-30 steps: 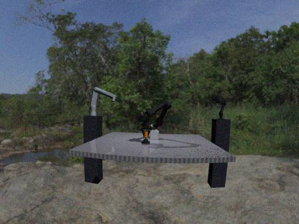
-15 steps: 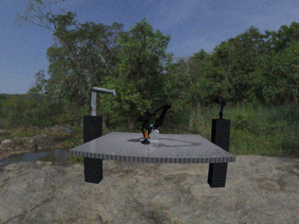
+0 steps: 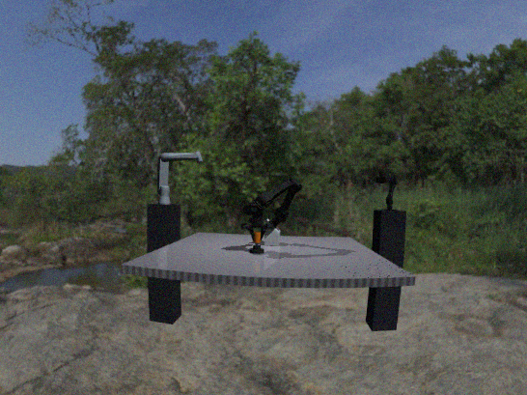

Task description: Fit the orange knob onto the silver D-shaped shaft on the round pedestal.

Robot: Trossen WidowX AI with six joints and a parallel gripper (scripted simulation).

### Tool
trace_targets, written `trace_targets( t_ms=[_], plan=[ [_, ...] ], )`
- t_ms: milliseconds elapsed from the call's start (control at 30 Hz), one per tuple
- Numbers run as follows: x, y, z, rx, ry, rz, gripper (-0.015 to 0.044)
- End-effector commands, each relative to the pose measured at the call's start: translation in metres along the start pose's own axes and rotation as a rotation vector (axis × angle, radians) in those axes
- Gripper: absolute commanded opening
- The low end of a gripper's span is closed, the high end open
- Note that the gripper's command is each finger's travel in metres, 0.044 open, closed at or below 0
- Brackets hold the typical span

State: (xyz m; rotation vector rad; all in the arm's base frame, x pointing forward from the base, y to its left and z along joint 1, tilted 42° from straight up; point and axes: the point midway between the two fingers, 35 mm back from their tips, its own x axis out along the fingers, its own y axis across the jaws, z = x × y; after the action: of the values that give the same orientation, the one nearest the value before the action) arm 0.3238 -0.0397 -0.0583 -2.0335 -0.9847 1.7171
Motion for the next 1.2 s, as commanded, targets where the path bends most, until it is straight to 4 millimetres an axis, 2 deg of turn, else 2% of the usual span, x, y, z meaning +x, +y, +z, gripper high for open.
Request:
trace_targets(
  t_ms=[0,267,800,1167],
  plan=[
    [-0.0032,-0.0004,-0.0005,-0.002,0.003,0.001,0.0000],
    [-0.0020,-0.0019,0.0020,-0.211,0.003,0.001,0.0000],
    [0.0017,-0.0004,-0.0004,-0.212,0.003,0.001,0.0000],
    [-0.0032,-0.0014,0.0008,-0.221,0.003,0.001,0.0000]
  ],
)
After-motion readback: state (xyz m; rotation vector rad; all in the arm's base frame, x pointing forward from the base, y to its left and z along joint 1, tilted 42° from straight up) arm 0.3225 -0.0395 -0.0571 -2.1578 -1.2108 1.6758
